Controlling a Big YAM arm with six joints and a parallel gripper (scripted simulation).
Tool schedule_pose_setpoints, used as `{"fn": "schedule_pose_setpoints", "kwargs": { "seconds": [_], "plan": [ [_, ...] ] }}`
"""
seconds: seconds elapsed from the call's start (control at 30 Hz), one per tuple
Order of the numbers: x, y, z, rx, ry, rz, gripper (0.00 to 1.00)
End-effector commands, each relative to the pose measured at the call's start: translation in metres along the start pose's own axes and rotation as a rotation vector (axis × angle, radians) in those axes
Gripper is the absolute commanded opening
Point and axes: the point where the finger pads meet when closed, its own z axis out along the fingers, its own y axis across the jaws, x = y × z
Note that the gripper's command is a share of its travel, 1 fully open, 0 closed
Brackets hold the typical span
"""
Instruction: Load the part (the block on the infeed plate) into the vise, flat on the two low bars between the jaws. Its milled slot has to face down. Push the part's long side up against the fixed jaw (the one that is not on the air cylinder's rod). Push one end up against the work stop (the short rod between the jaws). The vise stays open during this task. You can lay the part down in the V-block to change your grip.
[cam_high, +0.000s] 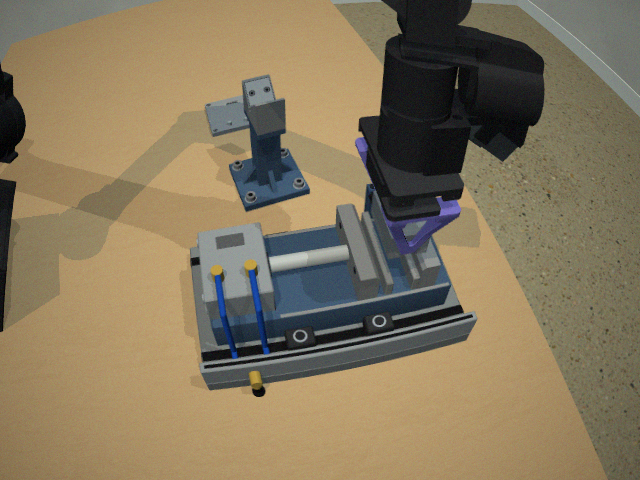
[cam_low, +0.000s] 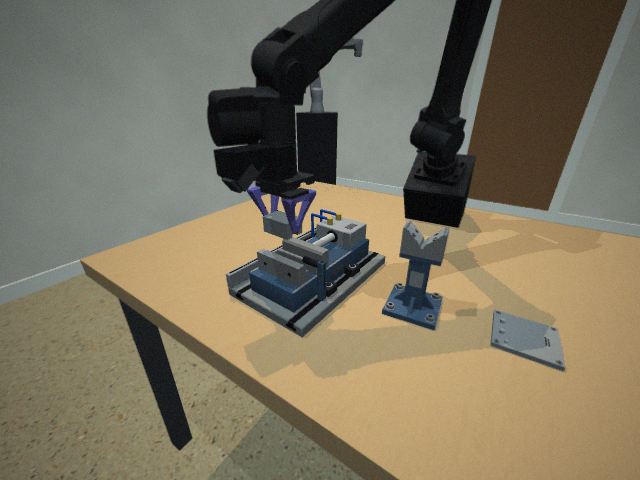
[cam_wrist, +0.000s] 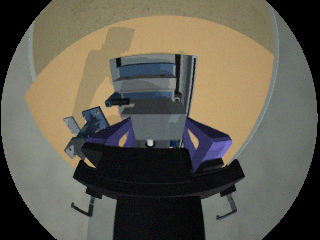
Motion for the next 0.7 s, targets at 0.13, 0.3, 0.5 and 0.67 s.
{"fn": "schedule_pose_setpoints", "kwargs": {
  "seconds": [0.13,0.3,0.5,0.67],
  "plan": [
    [-0.0123,0.0057,-0.0011,0.0,-0.022,-0.014,0.0],
    [-0.0115,0.0062,0.0001,0.0,-0.021,-0.015,0.0],
    [-0.0101,0.0067,0.0011,-0.001,-0.017,-0.015,0.0],
    [-0.0092,0.0071,0.0024,-0.001,-0.016,-0.015,0.0]
  ]
}}
